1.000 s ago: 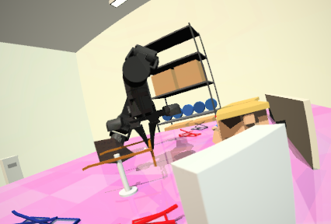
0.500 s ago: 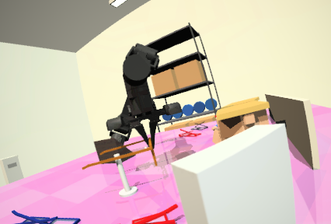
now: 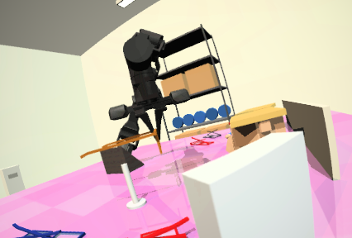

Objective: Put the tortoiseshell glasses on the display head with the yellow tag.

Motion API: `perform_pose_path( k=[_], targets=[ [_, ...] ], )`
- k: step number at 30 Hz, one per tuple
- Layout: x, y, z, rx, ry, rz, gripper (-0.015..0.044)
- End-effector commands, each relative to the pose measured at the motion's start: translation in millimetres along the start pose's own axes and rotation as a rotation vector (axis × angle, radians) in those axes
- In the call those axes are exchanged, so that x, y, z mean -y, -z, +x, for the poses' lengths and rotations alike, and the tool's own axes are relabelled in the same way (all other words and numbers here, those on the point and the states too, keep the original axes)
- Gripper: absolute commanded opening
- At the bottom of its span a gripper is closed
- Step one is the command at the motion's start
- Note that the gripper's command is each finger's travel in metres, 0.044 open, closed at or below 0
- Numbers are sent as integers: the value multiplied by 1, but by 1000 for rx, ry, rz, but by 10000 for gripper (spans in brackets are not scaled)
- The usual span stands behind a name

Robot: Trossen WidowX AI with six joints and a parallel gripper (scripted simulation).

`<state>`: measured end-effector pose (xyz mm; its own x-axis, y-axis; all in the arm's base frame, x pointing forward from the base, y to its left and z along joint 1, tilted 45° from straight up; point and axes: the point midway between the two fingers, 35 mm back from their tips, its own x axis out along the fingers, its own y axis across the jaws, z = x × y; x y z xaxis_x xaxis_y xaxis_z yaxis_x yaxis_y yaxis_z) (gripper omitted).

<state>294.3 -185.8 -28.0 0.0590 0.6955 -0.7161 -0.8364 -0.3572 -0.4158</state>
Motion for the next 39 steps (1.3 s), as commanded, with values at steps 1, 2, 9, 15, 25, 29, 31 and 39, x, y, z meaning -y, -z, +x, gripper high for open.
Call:
perform_pose_path(
  k=[1,2,9,15,25,29,31,39],
  targets=[
    [-3,1,-14,2,-4,0,0],
    [-3,1,-14,2,-4,0,0],
    [3,-8,-25,-22,13,144,0],
    [11,-20,-39,-50,41,338,0],
    [22,-42,-59,-85,101,660,0],
    [26,-51,-67,-93,129,788,0],
    [28,-56,-71,-96,144,852,0],
    [35,-76,-84,-100,207,1106,0]
  ],
)
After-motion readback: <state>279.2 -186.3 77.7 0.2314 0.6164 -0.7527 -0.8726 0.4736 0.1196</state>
